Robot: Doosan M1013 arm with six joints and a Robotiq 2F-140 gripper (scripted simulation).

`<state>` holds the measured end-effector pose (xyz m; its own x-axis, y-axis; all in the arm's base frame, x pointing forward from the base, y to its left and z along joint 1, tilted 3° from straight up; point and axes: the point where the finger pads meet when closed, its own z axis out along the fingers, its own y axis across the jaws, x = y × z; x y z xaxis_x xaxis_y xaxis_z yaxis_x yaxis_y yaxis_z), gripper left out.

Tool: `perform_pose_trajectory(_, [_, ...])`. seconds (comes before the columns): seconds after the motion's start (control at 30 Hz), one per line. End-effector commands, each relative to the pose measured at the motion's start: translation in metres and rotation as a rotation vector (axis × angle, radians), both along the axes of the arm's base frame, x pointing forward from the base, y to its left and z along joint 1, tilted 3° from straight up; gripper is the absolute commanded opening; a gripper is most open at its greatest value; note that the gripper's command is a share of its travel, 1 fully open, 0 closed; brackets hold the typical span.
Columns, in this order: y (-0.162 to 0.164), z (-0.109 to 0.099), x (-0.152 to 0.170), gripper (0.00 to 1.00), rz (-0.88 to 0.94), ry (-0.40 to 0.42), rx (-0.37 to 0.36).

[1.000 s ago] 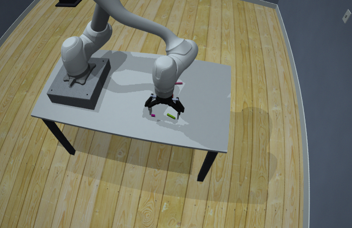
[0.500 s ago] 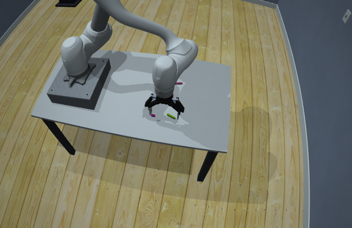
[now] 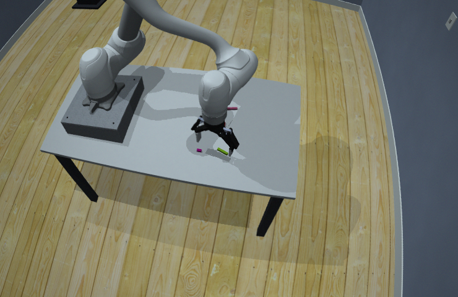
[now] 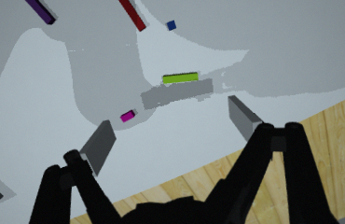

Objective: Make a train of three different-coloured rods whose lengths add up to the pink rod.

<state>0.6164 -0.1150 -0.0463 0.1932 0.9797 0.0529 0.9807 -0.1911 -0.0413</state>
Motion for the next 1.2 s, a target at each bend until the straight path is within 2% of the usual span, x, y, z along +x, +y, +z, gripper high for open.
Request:
perform_pose_trajectory(0.0, [0.008,0.001,0.000,1.00,-0.166,0.013,-0.019])
perform_pose_trajectory(0.43, [0.033,0.002,-0.003,1.00,-0.656,0.039,-0.034])
perform_pose_trajectory(0.5, [0.033,0.002,-0.003,1.00,-0.656,0.039,-0.034])
perform_pose_trajectory(0.57, [0.040,0.002,-0.004,1.00,-0.794,0.046,-0.039])
perform_pose_trajectory(0.93, [0.060,0.003,-0.007,1.00,-1.206,0.068,-0.051])
perform_pose_trajectory(1.17, [0.064,0.003,-0.007,1.00,-1.272,0.072,-0.053])
